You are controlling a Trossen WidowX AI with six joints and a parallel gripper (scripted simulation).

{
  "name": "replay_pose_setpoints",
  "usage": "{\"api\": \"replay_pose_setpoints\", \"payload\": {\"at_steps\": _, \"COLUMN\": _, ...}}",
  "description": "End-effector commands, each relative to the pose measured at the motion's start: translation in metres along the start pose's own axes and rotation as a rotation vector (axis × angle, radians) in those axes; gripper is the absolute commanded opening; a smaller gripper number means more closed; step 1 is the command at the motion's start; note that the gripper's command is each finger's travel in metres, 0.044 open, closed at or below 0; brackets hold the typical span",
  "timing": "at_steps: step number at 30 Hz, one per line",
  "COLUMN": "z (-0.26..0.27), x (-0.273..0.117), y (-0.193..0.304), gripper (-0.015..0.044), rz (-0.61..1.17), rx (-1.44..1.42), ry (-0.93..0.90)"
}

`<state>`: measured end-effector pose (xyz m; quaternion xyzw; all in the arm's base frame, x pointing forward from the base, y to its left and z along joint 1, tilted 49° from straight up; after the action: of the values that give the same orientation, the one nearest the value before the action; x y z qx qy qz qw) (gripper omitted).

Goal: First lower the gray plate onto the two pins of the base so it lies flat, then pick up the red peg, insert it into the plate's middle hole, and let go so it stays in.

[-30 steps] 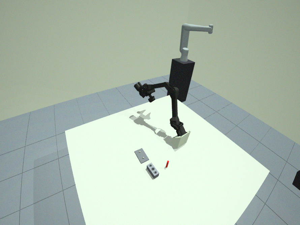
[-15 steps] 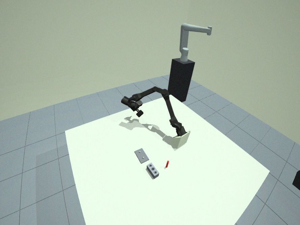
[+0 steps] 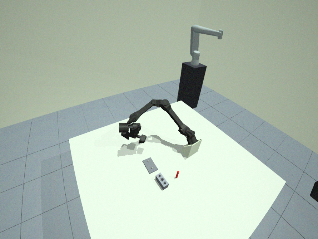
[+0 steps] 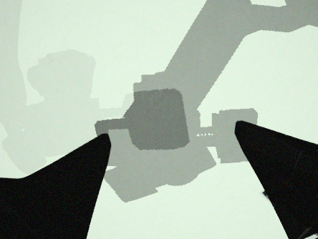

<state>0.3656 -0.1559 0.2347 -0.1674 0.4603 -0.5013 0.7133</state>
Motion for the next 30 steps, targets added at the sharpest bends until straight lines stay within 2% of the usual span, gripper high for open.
{"api": "replay_pose_setpoints", "payload": {"at_steps": 1, "z": -0.012, "x": -0.024, "y": 0.065, "gripper": 0.0440, "rz": 0.096, "rx": -0.136, "ry": 0.000}}
{"api": "replay_pose_setpoints", "payload": {"at_steps": 9, "z": -0.071, "x": -0.083, "y": 0.176, "gripper": 0.0440, "rz": 0.251, "rx": -0.448, "ry": -0.001}}
{"api": "replay_pose_setpoints", "payload": {"at_steps": 17, "z": -0.159, "x": -0.141, "y": 0.252, "gripper": 0.0440, "rz": 0.264, "rx": -0.724, "ry": 0.023}}
{"api": "replay_pose_setpoints", "payload": {"at_steps": 21, "z": -0.204, "x": -0.162, "y": 0.274, "gripper": 0.0440, "rz": 0.232, "rx": -0.840, "ry": 0.030}}
{"api": "replay_pose_setpoints", "payload": {"at_steps": 25, "z": -0.206, "x": -0.160, "y": 0.277, "gripper": 0.0440, "rz": 0.230, "rx": -0.846, "ry": 0.030}}
{"api": "replay_pose_setpoints", "payload": {"at_steps": 30, "z": -0.213, "x": -0.102, "y": 0.288, "gripper": 0.0440, "rz": 0.227, "rx": -0.845, "ry": 0.029}}
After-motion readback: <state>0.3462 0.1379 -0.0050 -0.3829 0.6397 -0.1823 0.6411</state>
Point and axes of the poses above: the point midway between the two fingers, 35 mm back from their tips, its own x axis out along the fingers, its own z axis across the jaws, y = z × x, the point moved 3 cm from there along -x, back along the fingers, and after that the axes turned 15 degrees about -x, right-handed, at the moved point
